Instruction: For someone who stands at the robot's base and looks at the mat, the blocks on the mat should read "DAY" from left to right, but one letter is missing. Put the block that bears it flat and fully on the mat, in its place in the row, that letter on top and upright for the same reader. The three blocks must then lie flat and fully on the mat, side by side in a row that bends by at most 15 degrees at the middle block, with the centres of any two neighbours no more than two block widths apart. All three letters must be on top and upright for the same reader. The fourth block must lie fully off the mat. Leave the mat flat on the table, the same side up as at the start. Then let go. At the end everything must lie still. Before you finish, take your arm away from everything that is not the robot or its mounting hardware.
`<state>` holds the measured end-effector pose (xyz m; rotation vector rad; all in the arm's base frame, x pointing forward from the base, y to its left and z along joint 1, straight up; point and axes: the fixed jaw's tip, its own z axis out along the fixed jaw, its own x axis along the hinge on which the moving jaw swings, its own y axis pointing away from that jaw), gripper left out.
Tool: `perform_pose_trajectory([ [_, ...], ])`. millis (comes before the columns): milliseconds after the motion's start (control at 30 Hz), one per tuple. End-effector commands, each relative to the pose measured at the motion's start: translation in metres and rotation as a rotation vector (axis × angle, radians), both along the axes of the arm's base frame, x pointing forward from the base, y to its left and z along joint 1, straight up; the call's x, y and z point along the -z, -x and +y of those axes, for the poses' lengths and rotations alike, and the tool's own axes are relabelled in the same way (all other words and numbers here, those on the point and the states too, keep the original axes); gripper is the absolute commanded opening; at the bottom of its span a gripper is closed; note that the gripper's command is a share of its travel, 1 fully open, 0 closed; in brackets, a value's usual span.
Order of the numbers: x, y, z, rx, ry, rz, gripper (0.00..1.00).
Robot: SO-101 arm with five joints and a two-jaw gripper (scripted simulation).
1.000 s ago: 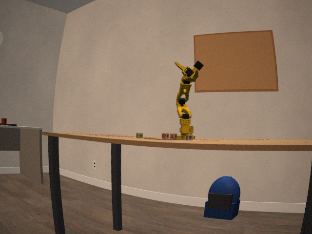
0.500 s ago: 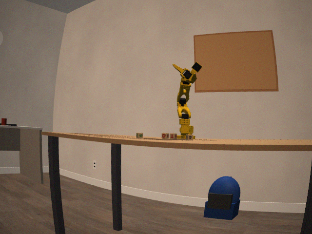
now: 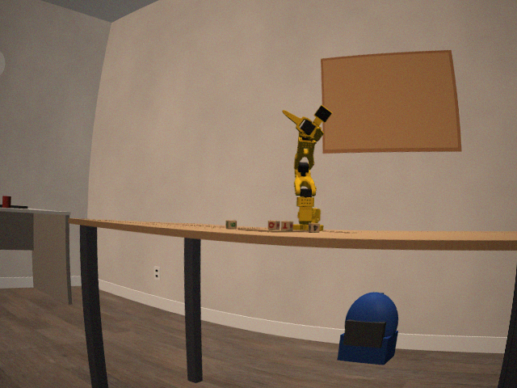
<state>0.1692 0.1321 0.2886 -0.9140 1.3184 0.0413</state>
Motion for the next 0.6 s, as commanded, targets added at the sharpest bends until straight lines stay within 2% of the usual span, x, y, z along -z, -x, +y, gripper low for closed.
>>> perform_pose_trajectory([
  [0,-0.006,-0.001,-0.008,0.034,-0.027,0.009,1.0],
  [267,-0.003,-0.002,-0.01,0.043,-0.024,0.025,1.0],
  [567,0.017,-0.01,-0.021,0.117,-0.005,0.147,1.0],
])
